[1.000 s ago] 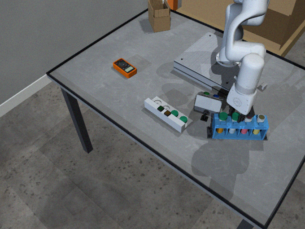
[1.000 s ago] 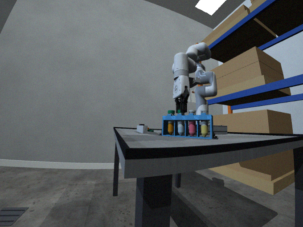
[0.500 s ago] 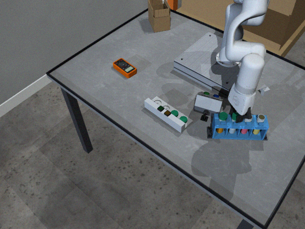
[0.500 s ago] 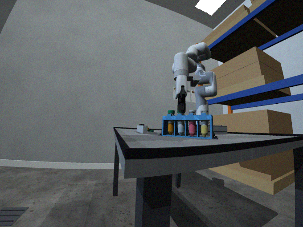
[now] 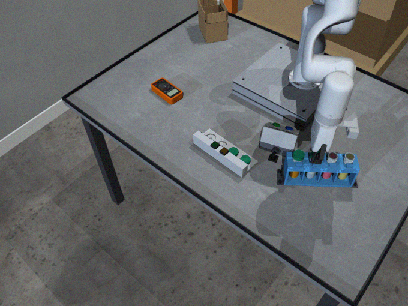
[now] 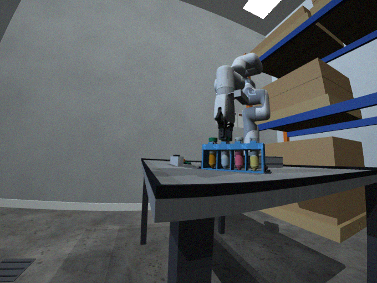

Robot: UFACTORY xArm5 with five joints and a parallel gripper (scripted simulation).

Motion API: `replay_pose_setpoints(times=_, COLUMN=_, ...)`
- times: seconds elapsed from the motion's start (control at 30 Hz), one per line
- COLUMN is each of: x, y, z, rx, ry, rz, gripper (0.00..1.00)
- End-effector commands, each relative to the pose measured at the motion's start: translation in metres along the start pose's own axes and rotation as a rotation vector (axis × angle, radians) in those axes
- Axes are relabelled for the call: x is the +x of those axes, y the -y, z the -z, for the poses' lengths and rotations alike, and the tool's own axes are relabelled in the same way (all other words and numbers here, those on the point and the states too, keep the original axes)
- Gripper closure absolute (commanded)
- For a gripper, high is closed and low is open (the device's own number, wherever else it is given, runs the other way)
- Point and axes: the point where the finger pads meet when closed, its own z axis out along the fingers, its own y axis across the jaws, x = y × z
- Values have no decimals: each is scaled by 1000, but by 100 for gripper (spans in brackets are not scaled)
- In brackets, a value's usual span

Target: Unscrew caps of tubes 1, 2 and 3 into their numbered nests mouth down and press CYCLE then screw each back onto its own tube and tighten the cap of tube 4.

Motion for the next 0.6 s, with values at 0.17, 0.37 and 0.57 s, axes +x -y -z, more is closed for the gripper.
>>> replay_pose_setpoints(times=0.17, x=0, y=-1, z=1, rx=-4, ry=-14, rz=-164, gripper=54)
replay_pose_setpoints(times=0.37, x=0, y=-1, z=1, rx=-4, ry=-14, rz=-164, gripper=100)
replay_pose_setpoints(times=0.57, x=0, y=-1, z=1, rx=-4, ry=-14, rz=-164, gripper=100)
